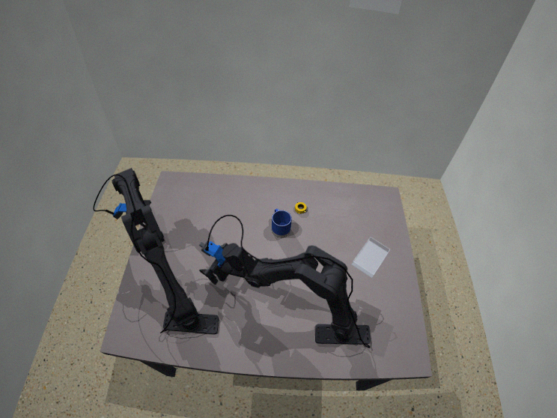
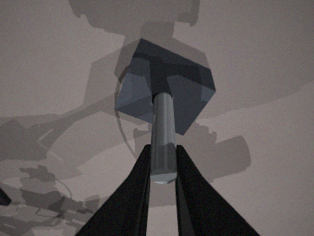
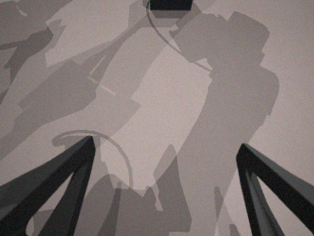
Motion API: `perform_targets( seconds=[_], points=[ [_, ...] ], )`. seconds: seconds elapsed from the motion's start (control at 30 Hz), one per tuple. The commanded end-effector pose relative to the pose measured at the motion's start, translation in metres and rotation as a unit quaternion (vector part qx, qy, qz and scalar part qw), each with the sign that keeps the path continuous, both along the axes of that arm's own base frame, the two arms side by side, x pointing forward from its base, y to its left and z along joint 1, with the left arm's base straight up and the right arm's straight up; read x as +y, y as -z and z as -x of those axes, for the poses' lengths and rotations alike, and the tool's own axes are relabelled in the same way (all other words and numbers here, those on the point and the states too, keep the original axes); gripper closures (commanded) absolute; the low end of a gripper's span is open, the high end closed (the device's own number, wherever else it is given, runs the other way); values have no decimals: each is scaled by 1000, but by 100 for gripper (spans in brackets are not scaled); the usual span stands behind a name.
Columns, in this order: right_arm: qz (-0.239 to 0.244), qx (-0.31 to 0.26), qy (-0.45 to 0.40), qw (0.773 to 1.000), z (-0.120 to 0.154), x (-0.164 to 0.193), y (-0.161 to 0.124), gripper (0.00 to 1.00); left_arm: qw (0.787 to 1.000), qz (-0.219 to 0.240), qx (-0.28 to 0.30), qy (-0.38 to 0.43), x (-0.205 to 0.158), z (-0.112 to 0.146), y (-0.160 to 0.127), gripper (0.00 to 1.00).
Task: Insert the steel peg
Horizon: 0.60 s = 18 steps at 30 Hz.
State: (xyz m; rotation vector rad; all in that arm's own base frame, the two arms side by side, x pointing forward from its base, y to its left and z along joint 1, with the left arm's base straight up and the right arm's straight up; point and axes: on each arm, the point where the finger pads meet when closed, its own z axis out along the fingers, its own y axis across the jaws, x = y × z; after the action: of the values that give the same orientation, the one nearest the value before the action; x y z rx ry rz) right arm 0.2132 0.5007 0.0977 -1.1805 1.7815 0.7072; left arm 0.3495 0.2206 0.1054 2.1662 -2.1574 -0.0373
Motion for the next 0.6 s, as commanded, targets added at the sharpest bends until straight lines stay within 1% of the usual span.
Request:
perform_targets(
  seconds=[0.0,0.3,0.57],
  points=[
    [-10,-4,1,1000,-2,2,-10,0,1000,-1,0,1,-4,3,-4,100],
    [-10,-4,1,1000,-2,2,-10,0,1000,0,7,2,-8,6,-2,100],
    [-10,-4,1,1000,-2,2,-10,0,1000,-1,5,2,-5,1,-10,100]
  ],
)
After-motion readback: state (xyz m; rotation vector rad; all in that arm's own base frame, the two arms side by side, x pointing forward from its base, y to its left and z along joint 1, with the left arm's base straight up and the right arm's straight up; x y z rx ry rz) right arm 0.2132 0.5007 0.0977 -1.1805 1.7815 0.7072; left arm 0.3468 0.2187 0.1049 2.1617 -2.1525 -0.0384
